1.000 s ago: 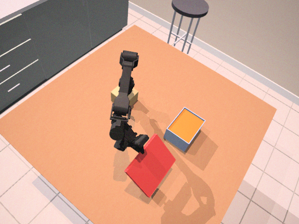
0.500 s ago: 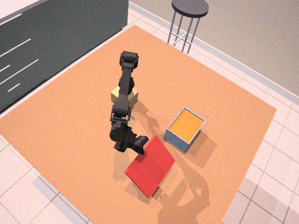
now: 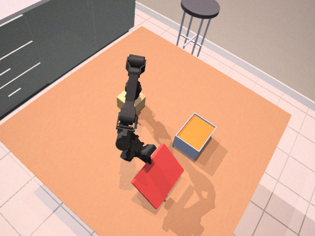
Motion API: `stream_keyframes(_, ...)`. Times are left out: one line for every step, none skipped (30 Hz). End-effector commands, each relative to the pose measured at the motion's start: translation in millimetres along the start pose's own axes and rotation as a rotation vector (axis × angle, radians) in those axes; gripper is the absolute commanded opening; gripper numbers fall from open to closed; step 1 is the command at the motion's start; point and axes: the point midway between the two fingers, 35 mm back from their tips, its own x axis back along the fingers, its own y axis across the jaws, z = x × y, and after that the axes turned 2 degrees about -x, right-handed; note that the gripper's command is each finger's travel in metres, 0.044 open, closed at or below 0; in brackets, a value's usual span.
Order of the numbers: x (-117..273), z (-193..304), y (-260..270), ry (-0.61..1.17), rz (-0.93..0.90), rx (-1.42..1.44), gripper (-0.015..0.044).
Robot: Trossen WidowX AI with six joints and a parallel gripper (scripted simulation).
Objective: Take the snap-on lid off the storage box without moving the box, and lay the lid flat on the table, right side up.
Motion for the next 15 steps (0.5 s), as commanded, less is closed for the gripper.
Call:
stream_keyframes(-2.0,-0.1,-0.5,0.001,-0.009,0.003,0.0)
stream_keyframes(-2.5,-0.1,-1.1,0.001,-0.009,0.003,0.0)
stream_keyframes(-3.0,-0.1,-1.8,0.001,-0.009,0.003,0.0)
stream_keyframes(-3.5,-0.1,-2.4,0.001,-0.009,0.003,0.0)
stream_keyframes(-4.1,-0.1,-3.0,0.001,-0.009,0.003,0.0)
stream_keyframes(-4.6,-0.2,-3.6,0.001,-0.009,0.003,0.0)
stream_keyframes(-5.1,-0.2,-4.2,0.001,-0.009,0.003,0.0)
stream_keyframes(-5.6,-0.2,-4.8,0.001,-0.009,0.003,0.0)
stream_keyframes(-6.1,-0.2,-5.4,0.001,-0.009,0.003,0.0)
stream_keyframes(-6.7,-0.2,-6.0,0.001,-0.009,0.003,0.0)
stream_keyframes(-7.2,-0.3,-6.7,0.001,-0.009,0.003,0.0)
stream_keyframes(-7.7,-0.3,-7.3,0.001,-0.009,0.003,0.0)
stream_keyframes(-8.2,-0.3,-7.9,0.001,-0.009,0.003,0.0)
stream_keyframes(-8.7,-0.3,-8.5,0.001,-0.009,0.003,0.0)
stream_keyframes(-9.3,-0.3,-9.1,0.001,-0.009,0.003,0.0)
